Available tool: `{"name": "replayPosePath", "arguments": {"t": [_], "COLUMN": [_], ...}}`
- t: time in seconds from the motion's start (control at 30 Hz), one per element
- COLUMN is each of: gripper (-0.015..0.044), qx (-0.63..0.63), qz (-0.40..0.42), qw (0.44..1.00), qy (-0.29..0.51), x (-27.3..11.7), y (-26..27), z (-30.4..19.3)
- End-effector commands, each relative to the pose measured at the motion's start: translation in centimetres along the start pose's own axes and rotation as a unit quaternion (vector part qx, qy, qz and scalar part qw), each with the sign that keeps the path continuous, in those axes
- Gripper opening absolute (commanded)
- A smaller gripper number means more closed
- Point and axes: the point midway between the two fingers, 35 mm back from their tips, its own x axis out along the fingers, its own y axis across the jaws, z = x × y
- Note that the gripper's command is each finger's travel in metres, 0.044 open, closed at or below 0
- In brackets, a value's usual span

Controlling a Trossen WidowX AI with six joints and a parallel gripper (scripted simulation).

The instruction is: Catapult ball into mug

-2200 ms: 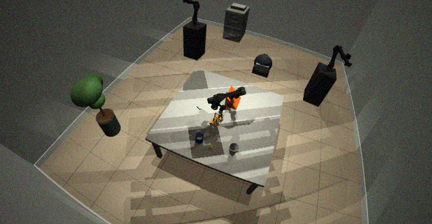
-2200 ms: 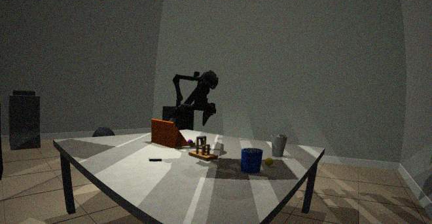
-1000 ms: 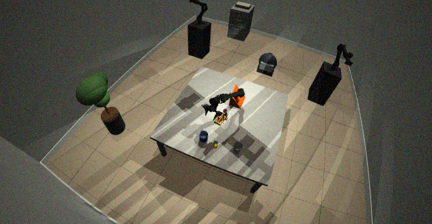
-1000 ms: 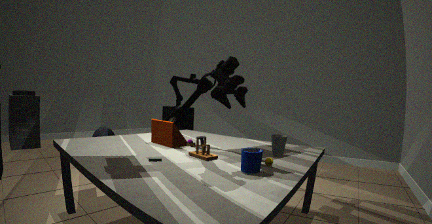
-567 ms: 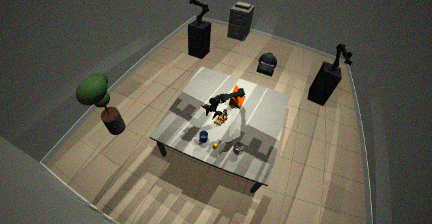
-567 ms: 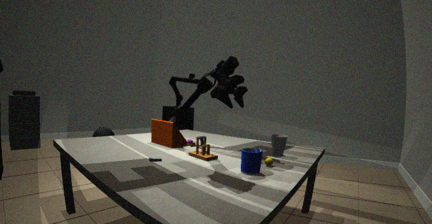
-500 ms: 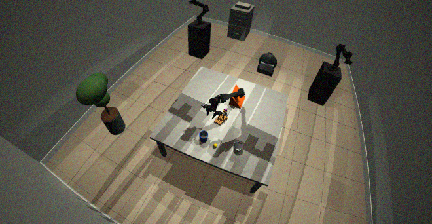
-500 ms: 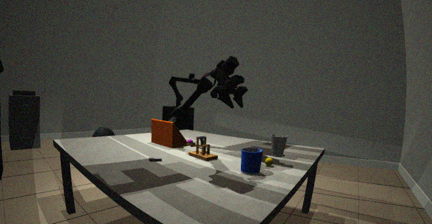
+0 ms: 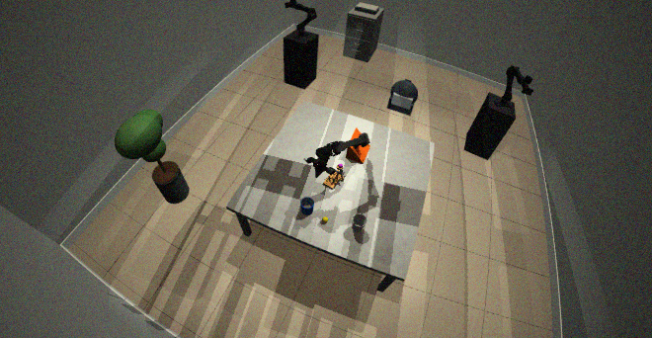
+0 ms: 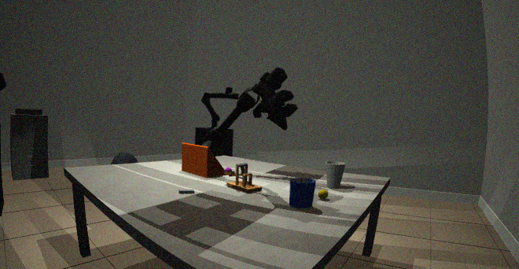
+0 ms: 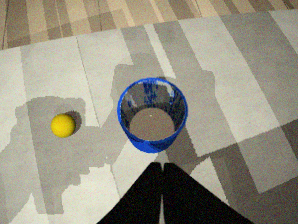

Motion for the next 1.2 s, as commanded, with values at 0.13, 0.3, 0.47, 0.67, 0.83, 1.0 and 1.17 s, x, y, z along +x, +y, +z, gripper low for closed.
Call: {"name": "replayPosePath", "arguments": {"t": [0.13, 0.3, 0.47, 0.67, 0.83, 1.0, 1.17], "gripper": [0.0, 0.0, 0.0, 0.0, 0.0, 0.0, 0.0], "qx": [-0.029, -0.088, -0.149, -0.222, -0.283, -0.344, -0.403], "qz": [-0.01, -0.035, -0.056, -0.078, -0.093, -0.105, -0.112], "qw": [0.999, 0.995, 0.985, 0.967, 0.945, 0.918, 0.884], "qy": [0.011, 0.036, 0.064, 0.102, 0.135, 0.17, 0.208], "x": [0.3, 0.8, 1.1, 1.3, 1.2, 1.0, 0.6], "y": [0.7, 1.9, 3.0, 4.1, 4.9, 5.5, 6.1], "z": [-0.9, -2.9, -5.1, -7.9, -10.4, -13.0, -15.6]}}
